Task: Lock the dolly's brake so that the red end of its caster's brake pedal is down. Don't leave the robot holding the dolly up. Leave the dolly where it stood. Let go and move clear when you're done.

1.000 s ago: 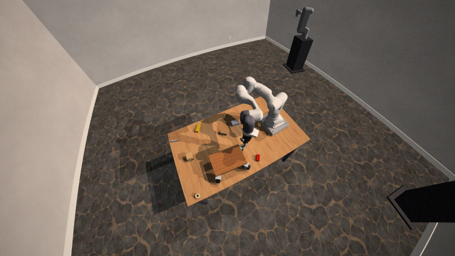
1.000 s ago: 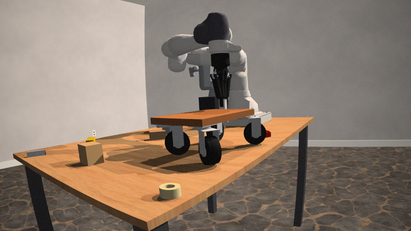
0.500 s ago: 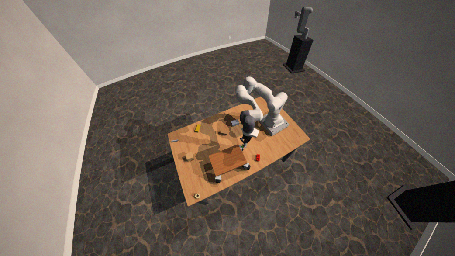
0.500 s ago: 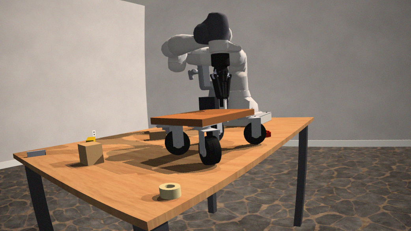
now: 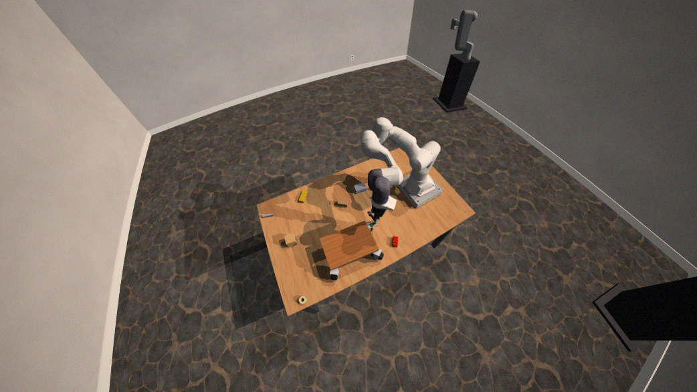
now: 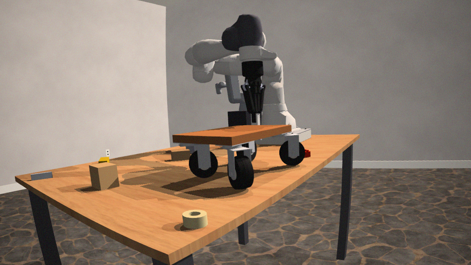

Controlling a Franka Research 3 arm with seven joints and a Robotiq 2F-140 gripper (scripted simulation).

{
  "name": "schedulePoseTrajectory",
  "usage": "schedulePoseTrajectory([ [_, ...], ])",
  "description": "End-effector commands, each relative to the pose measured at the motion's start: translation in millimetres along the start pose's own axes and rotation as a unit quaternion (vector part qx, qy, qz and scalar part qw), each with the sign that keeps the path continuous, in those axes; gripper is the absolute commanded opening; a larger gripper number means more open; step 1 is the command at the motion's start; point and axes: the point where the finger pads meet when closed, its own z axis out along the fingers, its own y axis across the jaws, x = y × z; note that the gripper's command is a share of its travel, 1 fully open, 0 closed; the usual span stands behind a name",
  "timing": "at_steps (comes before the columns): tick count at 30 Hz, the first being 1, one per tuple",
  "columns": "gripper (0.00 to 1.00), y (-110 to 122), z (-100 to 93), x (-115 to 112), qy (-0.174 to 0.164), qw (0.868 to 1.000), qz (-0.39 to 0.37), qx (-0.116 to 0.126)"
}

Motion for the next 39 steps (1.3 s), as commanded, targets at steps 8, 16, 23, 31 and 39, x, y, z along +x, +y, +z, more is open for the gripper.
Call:
schedulePoseTrajectory([
  [8,0.00,1.3,0.9,-0.8,0.001,1.000,0.000,-0.001],
  [16,0.00,1.8,0.9,-1.0,0.001,1.000,0.000,-0.001],
  [23,0.00,2.0,0.9,-1.1,0.001,1.000,0.000,-0.001],
  [31,0.00,2.0,0.9,-1.1,0.001,1.000,0.000,-0.001],
  [39,0.00,2.0,0.9,-1.1,0.001,1.000,0.000,-0.001],
])
